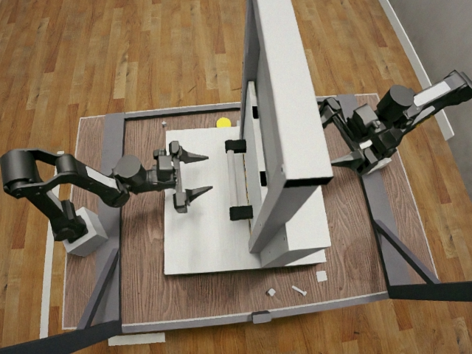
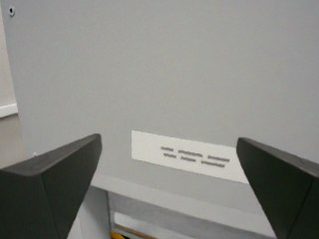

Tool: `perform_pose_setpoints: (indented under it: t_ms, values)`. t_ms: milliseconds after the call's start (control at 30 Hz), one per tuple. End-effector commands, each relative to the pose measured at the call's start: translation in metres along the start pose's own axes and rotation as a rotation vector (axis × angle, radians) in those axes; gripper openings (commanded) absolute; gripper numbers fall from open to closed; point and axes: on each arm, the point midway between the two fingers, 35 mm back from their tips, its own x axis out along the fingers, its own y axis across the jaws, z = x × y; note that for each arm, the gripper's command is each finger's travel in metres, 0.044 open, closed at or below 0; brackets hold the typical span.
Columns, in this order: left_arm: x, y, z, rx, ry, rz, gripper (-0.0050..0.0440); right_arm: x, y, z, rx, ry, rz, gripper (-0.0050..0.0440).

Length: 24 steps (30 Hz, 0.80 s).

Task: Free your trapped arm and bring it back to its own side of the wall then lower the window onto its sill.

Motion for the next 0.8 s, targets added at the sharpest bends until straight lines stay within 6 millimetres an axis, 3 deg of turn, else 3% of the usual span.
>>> perform_pose_setpoints:
  t_ms: [0,267,367,767]
  values:
    - [0.003,0.017,0.043,0.015,-0.058,0.062,0.04,-0.001,-0.001,0.013,0.001,-0.03,-0.004,0.04]
    - [-0.007,0.038,0.086,0.017,-0.062,0.156,0.04,-0.001,-0.001,0.013,0.001,-0.03,-0.004,0.04]
    - [-0.009,0.041,0.092,0.017,-0.065,0.168,0.04,-0.001,-0.001,0.013,0.001,-0.03,-0.004,0.04]
    - [-0.049,0.063,0.16,0.016,-0.092,0.307,0.04,-0.001,-0.001,0.013,0.001,-0.03,-0.004,0.04]
